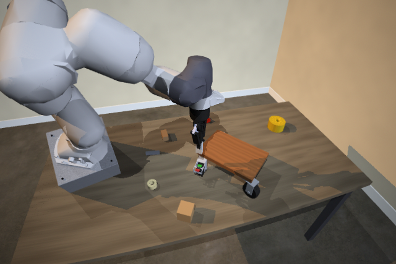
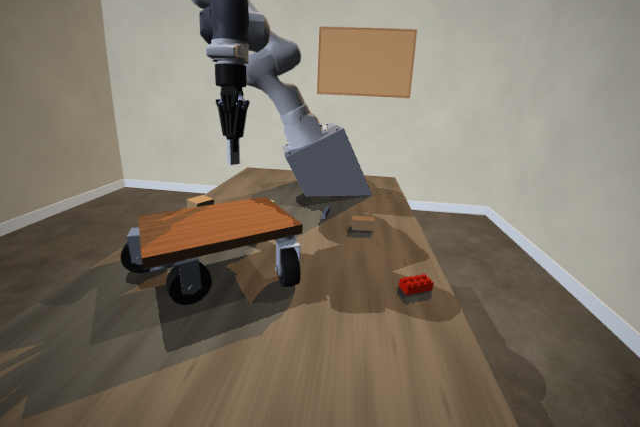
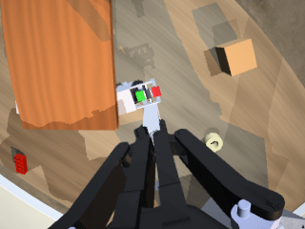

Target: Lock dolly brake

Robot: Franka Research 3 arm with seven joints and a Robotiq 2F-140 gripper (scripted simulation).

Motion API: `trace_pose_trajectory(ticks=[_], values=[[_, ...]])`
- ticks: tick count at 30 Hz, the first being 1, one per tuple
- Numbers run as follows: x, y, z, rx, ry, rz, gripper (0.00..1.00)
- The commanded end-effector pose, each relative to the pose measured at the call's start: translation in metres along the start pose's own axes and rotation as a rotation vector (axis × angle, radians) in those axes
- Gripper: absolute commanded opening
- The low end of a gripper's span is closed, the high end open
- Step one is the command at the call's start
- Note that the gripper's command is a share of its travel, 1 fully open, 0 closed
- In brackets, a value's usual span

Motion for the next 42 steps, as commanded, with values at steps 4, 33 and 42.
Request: trace_pose_trajectory(ticks=[4,33,42], values=[[0.001,0.004,0.002,-0.053,-0.01,0.011,0.0],[0.006,0.004,0.001,0.337,-0.006,0.013,0.0],[0.016,0.005,-0.002,0.592,-0.034,0.022,0.0]])
Point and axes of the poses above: the point where the finger pads meet when closed, its own x axis out along the fingers, its own y axis across the jaws, z = x × y, the point moved 5 cm from there along -x, back along the fingers, and after that the axes turned 9 degrees about x, right-handed, at the moved point
